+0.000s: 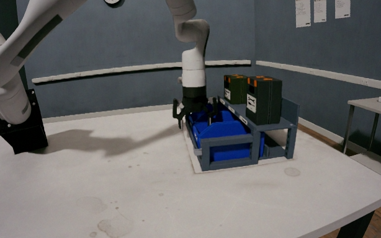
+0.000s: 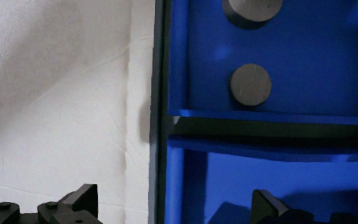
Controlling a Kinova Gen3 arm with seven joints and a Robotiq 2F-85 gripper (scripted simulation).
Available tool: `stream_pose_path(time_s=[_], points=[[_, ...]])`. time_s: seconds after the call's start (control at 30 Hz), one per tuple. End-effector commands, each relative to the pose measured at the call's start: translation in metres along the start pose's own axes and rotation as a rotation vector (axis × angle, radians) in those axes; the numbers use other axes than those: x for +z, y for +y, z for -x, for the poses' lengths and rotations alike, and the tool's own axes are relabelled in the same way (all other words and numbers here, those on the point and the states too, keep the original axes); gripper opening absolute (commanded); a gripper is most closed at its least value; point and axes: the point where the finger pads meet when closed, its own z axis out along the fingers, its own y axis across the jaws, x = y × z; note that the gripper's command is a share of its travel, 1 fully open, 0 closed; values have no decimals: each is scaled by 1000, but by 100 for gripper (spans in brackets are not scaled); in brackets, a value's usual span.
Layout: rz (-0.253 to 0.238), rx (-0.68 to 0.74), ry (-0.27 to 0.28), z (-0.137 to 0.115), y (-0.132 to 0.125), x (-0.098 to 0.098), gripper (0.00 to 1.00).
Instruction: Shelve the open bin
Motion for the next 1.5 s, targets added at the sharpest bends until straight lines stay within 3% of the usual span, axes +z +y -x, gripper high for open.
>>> stream_pose_path(time_s=[0.0,0.17,0.33,0.73,0.9,1.3,1.47], points=[[2,0,1,-1,0,-1,100],[2,0,1,-1,0,-1,100],[2,0,2,-1,0,-41,100],[2,0,2,-1,0,-41,100],[2,0,2,0,0,-96,100],[2,0,2,0,0,-96,100],[2,0,2,-1,0,-109,100]])
